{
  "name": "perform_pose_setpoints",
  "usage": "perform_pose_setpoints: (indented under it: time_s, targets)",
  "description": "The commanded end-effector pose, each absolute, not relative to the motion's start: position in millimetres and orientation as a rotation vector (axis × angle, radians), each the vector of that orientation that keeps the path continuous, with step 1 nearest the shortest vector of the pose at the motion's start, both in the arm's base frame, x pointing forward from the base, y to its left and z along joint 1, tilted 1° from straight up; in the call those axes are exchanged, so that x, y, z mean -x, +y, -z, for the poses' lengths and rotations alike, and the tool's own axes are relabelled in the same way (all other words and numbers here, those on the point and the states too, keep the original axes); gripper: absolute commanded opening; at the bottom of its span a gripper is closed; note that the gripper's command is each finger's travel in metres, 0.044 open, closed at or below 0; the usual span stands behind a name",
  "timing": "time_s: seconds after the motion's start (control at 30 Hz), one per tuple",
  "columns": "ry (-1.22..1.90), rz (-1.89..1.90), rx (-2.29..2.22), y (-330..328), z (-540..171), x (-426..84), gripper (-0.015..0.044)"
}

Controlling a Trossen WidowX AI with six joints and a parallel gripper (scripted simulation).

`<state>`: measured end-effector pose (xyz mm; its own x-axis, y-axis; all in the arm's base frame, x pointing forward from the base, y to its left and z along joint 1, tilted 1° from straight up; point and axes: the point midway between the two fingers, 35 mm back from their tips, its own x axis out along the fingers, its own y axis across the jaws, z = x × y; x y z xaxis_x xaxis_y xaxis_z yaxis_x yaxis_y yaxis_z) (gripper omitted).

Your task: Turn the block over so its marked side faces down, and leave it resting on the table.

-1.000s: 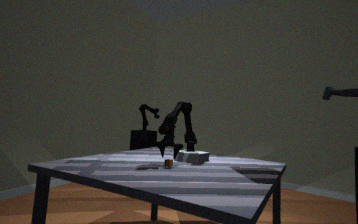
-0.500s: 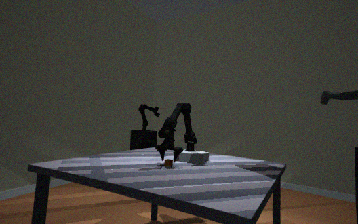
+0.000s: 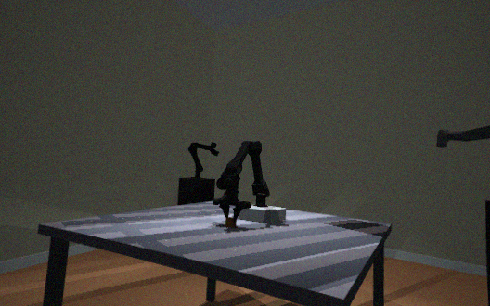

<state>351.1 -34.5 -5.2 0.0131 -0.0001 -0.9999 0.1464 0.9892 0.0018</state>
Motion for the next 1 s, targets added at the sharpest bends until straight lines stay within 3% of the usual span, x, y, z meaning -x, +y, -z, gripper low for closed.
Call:
perform_pose_setpoints:
  time_s: [0.0, 0.3, 0.4, 0.97]
  targets:
    - [1.558, 0.109, -0.114, -34.1, 7.0, -351.0, 0.0124]
    - [1.558, 0.109, -0.114, -34.1, 7.0, -351.0, 0.0064]
    - [1.557, 0.109, -0.114, -34.1, -4.0, -351.3, 0.0000]
    - [1.424, 0.114, -0.103, -34.3, -16.7, -352.9, 0.0000]
